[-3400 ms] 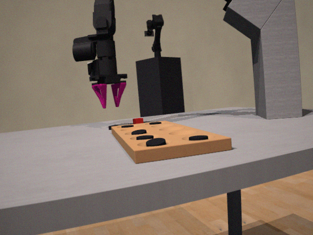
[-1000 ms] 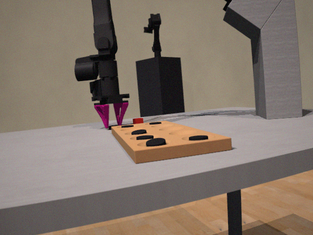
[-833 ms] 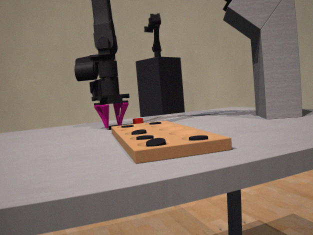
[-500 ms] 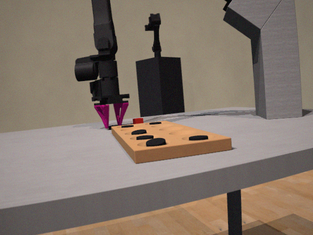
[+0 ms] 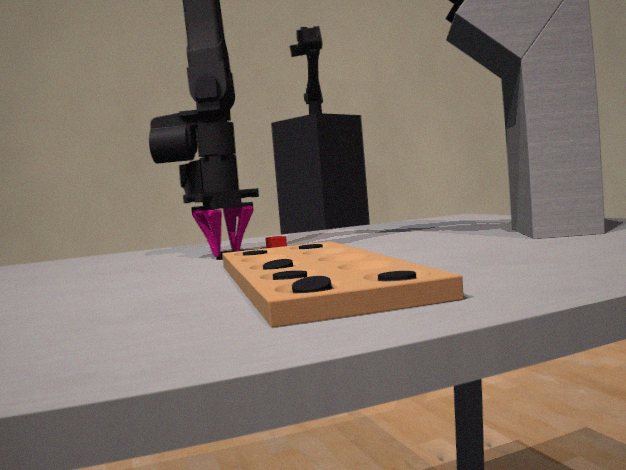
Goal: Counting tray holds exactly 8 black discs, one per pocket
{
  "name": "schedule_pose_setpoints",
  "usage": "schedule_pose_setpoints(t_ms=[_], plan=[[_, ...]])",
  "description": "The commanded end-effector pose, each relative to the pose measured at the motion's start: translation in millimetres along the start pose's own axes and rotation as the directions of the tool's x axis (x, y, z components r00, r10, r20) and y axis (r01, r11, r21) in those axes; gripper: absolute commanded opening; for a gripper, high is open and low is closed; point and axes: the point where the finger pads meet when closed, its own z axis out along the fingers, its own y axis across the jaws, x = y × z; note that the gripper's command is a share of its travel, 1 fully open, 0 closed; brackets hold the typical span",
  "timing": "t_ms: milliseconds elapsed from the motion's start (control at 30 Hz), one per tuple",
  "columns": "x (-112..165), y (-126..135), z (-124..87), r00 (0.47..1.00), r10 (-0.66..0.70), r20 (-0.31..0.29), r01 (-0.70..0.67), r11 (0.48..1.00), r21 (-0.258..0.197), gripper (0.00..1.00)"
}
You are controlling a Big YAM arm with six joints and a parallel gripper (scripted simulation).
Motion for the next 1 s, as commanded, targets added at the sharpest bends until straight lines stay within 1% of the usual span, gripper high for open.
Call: schedule_pose_setpoints(t_ms=[0, 733, 767, 833, 867, 967], plan=[[-4.8, -5.3, 4.9, 1.000, -0.006, 0.008, 0.006, 1.000, 0.003, 0.00], [-4.8, -5.3, 4.9, 1.000, -0.006, 0.008, 0.006, 1.000, 0.003, 0.00], [-5.8, -3.6, -2.6, 1.000, -0.007, 0.008, 0.007, 1.000, 0.001, 0.00], [-5.8, -3.6, -2.6, 1.000, -0.007, 0.008, 0.007, 1.000, 0.001, 0.00], [-8.4, -0.6, -8.2, 1.000, -0.007, 0.013, 0.007, 1.000, -0.005, 0.00], [-4.9, 3.2, -20.1, 1.000, -0.012, 0.008, 0.012, 1.000, -0.008, 0.00]])
